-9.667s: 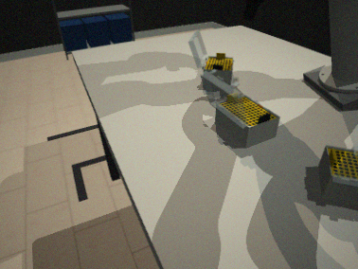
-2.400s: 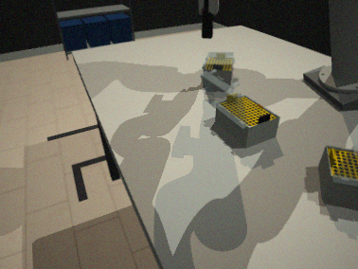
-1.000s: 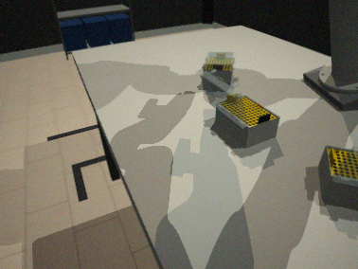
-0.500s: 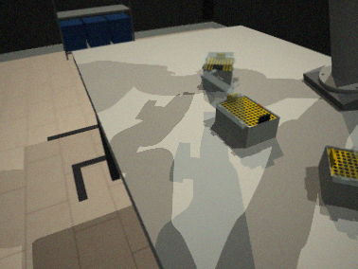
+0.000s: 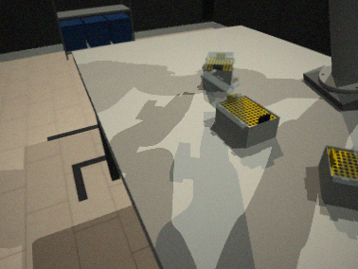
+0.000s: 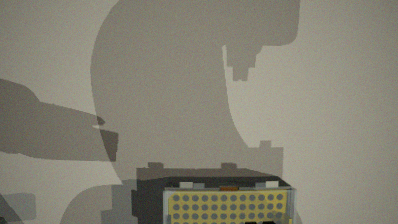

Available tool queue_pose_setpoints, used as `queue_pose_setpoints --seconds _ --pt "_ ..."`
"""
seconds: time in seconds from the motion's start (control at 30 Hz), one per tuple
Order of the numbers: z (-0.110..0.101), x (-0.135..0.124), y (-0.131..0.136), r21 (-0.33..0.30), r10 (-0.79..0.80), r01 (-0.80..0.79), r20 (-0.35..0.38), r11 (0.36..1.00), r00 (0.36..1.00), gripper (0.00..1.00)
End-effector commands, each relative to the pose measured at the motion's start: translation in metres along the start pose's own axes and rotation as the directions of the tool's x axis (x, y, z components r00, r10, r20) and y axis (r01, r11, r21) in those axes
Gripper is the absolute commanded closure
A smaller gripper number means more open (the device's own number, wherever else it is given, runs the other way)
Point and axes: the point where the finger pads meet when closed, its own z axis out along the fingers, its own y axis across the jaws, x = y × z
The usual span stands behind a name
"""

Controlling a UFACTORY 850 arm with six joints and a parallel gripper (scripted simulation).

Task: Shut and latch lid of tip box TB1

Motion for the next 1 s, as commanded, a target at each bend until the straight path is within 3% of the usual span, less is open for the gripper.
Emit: queue_pose_setpoints --seconds 0.0,0.37,0.97 --pt "0.000 0.001 0.000 0.000 0.000 0.000 -0.002 1.000 1.000 1.00" --pt "0.000 0.001 0.000 0.000 0.000 0.000 -0.002 1.000 1.000 1.00" --pt "0.030 -0.029 0.000 0.000 0.000 0.000 -0.002 1.000 1.000 1.00"
